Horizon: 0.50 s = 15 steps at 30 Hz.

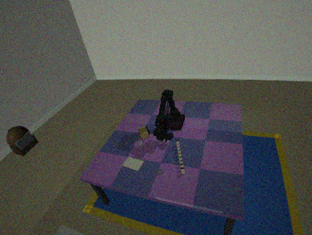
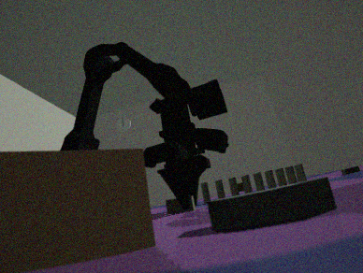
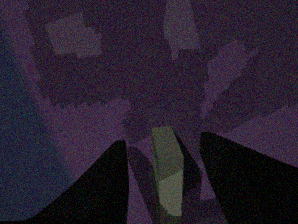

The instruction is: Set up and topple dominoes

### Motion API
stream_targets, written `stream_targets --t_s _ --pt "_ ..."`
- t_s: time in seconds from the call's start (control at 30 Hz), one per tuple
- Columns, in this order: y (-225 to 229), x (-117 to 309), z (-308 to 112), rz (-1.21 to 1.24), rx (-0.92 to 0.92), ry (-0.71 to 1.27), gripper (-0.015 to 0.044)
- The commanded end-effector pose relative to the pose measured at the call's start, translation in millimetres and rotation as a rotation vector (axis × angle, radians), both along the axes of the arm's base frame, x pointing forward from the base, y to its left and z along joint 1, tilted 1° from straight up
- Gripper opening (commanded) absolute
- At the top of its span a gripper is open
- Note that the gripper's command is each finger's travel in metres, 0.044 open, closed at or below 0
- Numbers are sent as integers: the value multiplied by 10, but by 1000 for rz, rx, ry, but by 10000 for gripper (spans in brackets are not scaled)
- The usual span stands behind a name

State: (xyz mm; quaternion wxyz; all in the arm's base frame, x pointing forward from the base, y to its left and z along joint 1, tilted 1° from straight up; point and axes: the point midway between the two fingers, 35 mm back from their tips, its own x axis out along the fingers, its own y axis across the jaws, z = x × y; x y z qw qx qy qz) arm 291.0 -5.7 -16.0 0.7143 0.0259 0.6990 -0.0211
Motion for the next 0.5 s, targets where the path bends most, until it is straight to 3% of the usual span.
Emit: stream_targets --t_s 0.0,0.07,0.3,0.47 --pt "1 1 -3 -6 1 -1 72" --pt "1 1 -3 -6 1 -1 26" --pt "2 1 16 -6 1 -1 26" --pt "21 -10 539 -6 1 -1 26"
